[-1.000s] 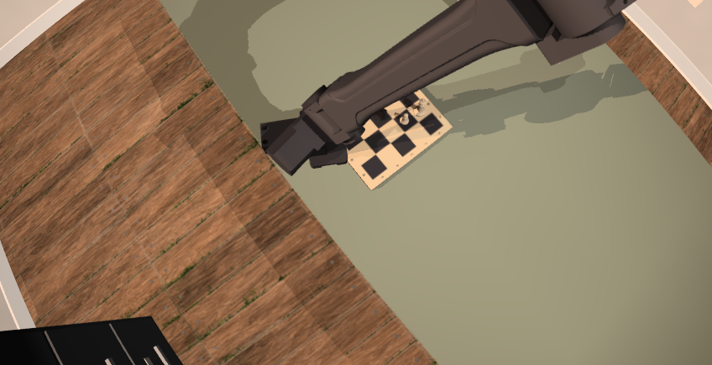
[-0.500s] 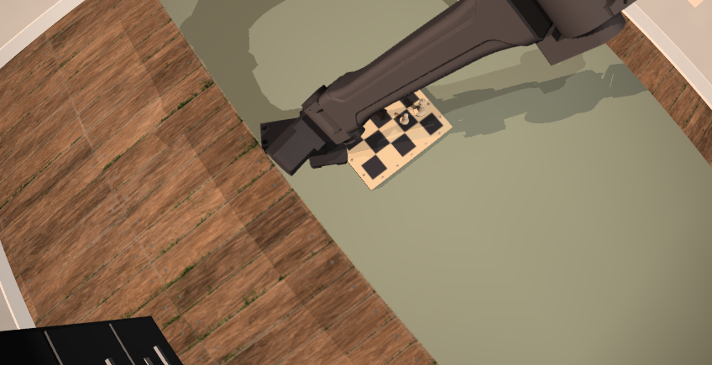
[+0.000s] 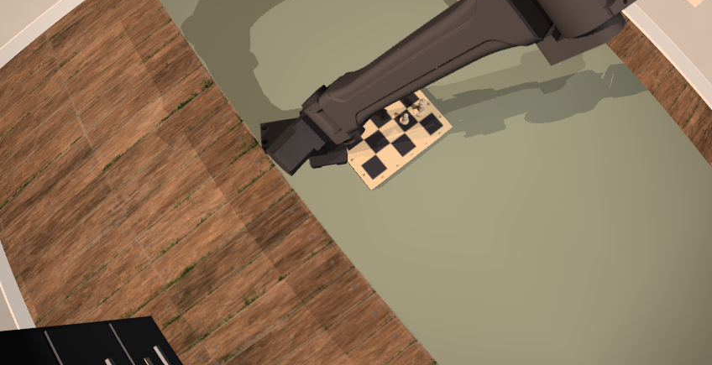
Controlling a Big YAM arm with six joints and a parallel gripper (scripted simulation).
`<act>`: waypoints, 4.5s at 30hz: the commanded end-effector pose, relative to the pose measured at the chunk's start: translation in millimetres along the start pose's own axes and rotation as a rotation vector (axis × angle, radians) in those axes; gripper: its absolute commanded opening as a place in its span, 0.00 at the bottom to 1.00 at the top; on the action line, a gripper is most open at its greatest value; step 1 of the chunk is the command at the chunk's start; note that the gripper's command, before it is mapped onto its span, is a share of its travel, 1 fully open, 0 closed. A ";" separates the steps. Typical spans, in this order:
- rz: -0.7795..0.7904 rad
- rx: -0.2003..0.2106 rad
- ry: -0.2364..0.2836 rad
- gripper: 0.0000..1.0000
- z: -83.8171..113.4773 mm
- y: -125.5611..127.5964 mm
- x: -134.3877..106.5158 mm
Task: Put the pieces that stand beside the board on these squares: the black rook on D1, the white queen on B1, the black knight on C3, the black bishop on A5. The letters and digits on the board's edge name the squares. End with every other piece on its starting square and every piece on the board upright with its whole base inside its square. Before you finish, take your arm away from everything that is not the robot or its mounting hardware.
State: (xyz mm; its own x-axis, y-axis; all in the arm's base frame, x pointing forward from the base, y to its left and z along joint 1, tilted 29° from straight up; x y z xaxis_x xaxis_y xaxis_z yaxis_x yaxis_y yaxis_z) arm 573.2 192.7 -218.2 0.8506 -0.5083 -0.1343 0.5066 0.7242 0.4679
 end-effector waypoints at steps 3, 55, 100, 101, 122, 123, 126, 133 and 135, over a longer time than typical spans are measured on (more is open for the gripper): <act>-0.001 0.024 -0.029 0.00 9.8 10.7 13.1; -0.298 0.011 -0.017 0.00 113.6 20.5 -87.3; -0.277 0.016 -0.013 0.00 14.5 28.9 -91.8; -0.277 0.016 -0.013 0.00 14.5 28.9 -91.8; -0.277 0.016 -0.013 0.00 14.5 28.9 -91.8; -0.277 0.016 -0.013 0.00 14.5 28.9 -91.8; -0.277 0.016 -0.013 0.00 14.5 28.9 -91.8; -0.276 0.016 -0.013 0.00 14.5 29.2 -92.0; -0.274 0.017 -0.013 0.00 14.6 29.8 -92.6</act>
State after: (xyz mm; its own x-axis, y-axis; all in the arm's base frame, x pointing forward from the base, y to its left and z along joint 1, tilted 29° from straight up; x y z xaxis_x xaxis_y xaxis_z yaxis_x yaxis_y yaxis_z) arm 501.6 253.3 -185.6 0.6830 -0.6847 -0.2543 0.7164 0.5600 0.4161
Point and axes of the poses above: the point where the finger pads meet when closed, its own z axis back along the fingers, its own y axis across the jaws, x = y × z, the point moved 3 cm from there along z, back along the fingers, and after that the axes turned 9 degrees about -z, right-handed, at the moved point
